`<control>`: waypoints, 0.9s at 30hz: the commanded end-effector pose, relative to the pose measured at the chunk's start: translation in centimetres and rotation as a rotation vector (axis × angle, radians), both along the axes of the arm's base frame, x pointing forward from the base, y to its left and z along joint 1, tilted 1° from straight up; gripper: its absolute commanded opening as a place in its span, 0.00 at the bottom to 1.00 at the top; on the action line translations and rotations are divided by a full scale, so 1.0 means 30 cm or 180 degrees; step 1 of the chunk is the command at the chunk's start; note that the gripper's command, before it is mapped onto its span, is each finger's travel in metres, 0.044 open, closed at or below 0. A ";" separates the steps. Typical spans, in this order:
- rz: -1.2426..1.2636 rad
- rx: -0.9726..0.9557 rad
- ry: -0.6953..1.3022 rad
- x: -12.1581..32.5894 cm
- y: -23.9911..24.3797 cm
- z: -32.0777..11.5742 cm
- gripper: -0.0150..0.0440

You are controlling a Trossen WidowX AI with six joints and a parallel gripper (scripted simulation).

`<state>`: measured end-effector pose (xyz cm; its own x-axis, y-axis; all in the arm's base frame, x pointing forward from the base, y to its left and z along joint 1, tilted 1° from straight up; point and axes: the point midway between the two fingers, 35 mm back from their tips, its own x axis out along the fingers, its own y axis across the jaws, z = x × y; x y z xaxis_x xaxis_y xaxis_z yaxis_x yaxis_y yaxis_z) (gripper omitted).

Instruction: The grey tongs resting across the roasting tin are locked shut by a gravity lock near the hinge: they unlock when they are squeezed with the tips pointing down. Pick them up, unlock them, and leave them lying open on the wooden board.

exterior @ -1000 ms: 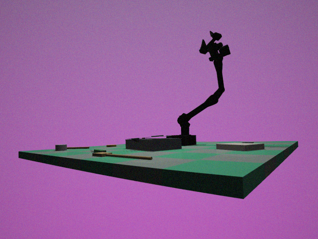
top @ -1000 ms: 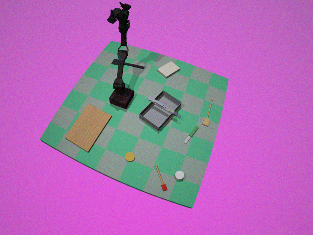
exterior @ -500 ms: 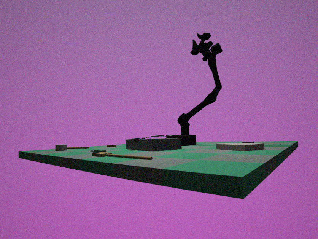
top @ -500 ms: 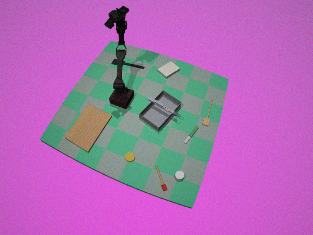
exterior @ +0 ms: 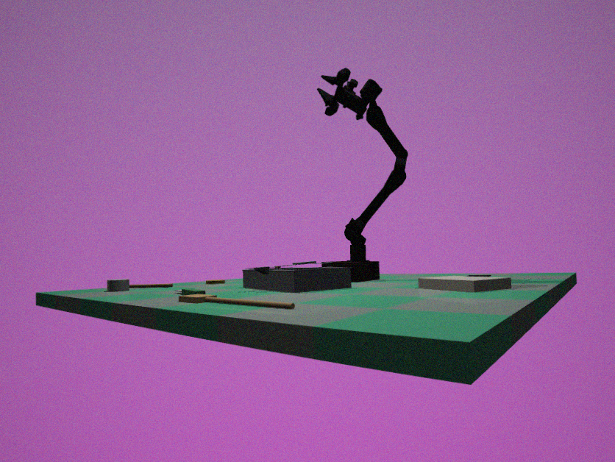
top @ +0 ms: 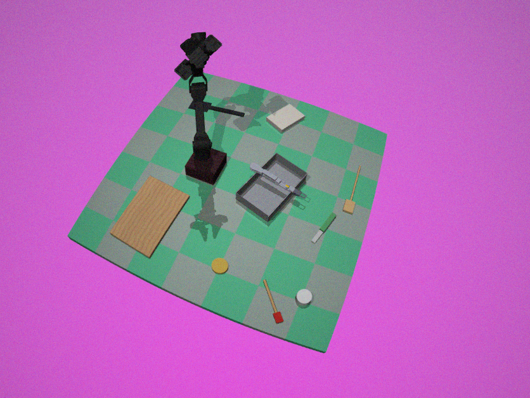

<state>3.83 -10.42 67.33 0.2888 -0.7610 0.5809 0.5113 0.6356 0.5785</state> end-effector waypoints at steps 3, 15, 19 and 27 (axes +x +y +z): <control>0.0257 0.0439 0.0582 0.188 -0.205 -0.122 0.69; 0.0995 0.1183 0.1780 0.614 -0.441 -0.479 0.69; 0.1216 0.1341 0.2149 0.725 -0.467 -0.595 0.69; 0.1816 0.1704 0.3138 0.967 -0.466 -0.928 0.69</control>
<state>30.34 -24.53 43.87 0.7922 -0.5370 -0.2899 0.6099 0.6809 0.4055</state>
